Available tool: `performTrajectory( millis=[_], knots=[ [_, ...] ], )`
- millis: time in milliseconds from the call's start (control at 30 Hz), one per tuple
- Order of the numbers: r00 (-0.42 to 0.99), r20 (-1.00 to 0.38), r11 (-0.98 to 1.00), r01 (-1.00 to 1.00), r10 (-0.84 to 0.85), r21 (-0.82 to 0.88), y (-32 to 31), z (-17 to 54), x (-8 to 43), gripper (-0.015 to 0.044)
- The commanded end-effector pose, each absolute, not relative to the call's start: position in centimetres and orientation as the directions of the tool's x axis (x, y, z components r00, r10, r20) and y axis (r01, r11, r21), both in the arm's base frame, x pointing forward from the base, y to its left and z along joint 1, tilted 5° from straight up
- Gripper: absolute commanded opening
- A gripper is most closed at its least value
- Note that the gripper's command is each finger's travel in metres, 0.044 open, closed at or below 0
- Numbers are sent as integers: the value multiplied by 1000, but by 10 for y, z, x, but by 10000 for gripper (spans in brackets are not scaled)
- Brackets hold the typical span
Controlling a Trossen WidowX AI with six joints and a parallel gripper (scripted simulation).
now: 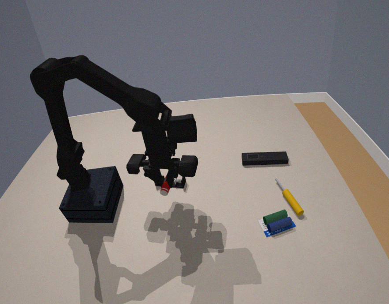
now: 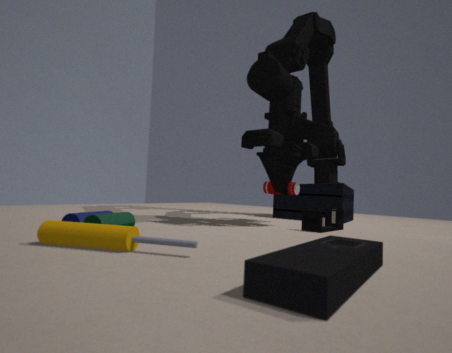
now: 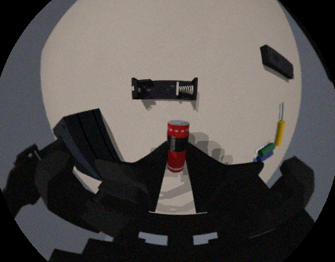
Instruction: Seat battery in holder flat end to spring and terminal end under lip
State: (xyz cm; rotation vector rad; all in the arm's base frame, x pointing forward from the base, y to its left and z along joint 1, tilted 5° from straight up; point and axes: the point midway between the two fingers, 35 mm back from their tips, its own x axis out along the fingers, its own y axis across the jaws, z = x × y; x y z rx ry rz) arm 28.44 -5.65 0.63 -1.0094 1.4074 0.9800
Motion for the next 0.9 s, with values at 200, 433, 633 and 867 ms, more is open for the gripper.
performTrajectory(
  millis=[200,433,633,867],
  knots=[
    [-40,-998,649,-761,-51,-3,-37,11,288,79],
    [-39,-998,841,-541,-49,-20,-22,14,289,79],
    [-40,-998,949,-314,-49,-34,-10,16,289,79],
    [-41,-998,998,-26,-49,-48,5,18,289,79]
  ],
)
